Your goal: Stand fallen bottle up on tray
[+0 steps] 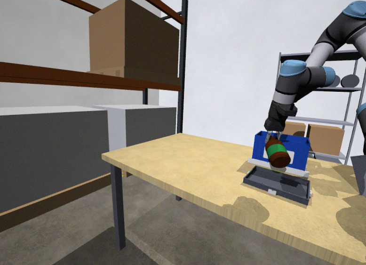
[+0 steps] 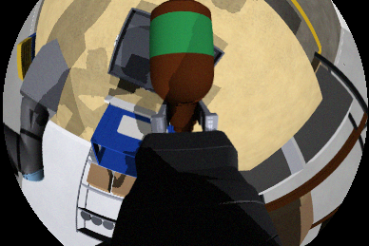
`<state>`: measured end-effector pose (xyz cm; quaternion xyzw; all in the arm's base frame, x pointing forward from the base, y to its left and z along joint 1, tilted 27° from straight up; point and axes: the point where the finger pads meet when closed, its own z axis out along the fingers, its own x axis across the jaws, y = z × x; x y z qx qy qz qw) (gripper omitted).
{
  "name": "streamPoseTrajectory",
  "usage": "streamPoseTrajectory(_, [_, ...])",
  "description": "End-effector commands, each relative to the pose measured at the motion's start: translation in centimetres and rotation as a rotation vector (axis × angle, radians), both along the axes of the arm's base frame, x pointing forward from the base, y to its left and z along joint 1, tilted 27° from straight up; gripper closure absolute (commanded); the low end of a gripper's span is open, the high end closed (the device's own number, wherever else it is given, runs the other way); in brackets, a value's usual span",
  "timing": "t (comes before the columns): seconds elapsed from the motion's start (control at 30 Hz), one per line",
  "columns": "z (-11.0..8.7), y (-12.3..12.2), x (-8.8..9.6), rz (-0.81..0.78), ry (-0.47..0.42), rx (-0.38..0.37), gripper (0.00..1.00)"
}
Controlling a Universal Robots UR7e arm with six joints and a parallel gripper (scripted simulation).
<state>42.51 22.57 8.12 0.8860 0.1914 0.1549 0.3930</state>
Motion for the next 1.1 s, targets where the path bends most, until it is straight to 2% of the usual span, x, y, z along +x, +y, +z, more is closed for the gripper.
streamPoseTrajectory(0.0, [0.03,0.02,0.0,-0.005,-0.014,-0.025,1.0])
streamPoseTrajectory(0.4, [0.06,0.14,0.03,-0.01,-0.049,-0.087,1.0])
streamPoseTrajectory(1.07, [0.08,0.18,0.04,-0.01,-0.057,-0.098,1.0])
